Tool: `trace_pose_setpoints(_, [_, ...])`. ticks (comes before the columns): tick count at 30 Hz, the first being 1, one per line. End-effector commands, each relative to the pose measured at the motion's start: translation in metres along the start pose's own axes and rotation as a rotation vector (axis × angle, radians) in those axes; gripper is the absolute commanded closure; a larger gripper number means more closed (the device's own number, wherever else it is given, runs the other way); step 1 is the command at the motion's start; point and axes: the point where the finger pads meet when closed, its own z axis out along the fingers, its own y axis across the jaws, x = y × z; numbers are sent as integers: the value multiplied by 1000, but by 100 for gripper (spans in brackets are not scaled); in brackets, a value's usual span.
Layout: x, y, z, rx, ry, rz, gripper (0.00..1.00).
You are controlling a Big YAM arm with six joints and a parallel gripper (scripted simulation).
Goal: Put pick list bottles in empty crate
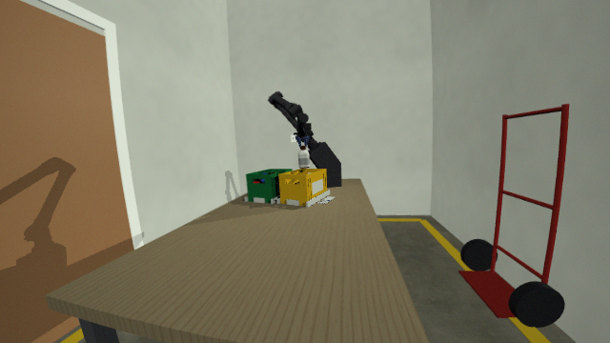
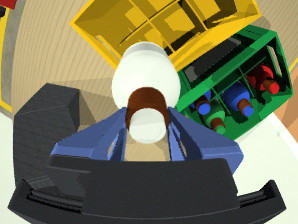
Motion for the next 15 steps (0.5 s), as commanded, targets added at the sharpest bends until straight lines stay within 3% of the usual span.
trace_pose_setpoints(1, [-10, -12, -11, 10, -46, 29, 100])
trace_pose_setpoints(9, [-11, -12, -11, 11, -47, 31, 100])
trace_pose_setpoints(11, [-2, -7, -1, 6, -25, 21, 100])
trace_pose_setpoints(15, [-10, -9, -2, 9, -37, 18, 100])
